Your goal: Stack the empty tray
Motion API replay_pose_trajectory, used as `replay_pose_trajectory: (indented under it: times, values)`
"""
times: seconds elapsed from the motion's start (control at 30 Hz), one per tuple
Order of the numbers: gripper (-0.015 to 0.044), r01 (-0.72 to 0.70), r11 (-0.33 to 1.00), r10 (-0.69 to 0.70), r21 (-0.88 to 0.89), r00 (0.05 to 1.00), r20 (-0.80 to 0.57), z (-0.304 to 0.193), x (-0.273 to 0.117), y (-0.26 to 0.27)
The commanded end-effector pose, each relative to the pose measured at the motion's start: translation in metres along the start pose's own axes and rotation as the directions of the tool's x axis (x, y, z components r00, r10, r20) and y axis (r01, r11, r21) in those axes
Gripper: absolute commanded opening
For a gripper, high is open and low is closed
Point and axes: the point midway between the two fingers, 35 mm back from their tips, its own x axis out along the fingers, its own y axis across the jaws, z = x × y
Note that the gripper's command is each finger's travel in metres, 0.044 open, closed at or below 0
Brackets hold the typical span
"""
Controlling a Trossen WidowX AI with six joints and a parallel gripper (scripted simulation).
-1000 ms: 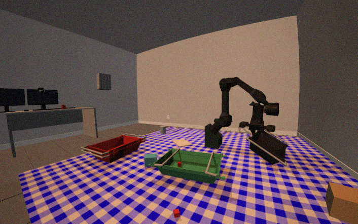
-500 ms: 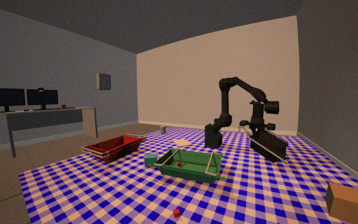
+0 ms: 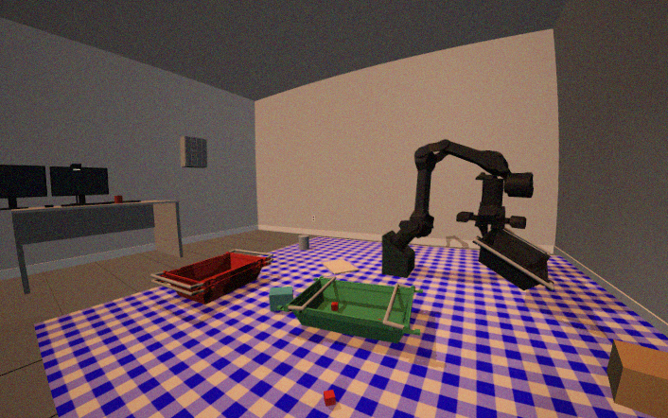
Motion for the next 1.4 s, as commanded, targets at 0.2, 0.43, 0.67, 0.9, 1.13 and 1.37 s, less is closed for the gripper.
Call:
replay_pose_trajectory:
  times: [0.2,0.43,0.67,0.9,1.13,1.37]
  values:
    - [0.0000,-0.035,0.999,0.035,-0.013,0.999,0.005,-0.003,-0.045,0.023]
    - [0.0000,-0.036,0.999,0.036,-0.013,0.999,0.005,-0.004,-0.058,0.028]
    - [0.0000,-0.036,0.999,0.036,-0.013,0.999,0.005,-0.004,-0.058,0.028]
    - [0.0000,-0.036,0.999,0.036,-0.013,0.999,0.005,-0.004,-0.058,0.028]
    - [0.0000,-0.036,0.999,0.036,-0.013,0.999,0.005,-0.004,-0.058,0.028]
    - [0.0000,-0.035,0.999,0.035,-0.012,0.999,0.006,-0.004,-0.057,0.028]
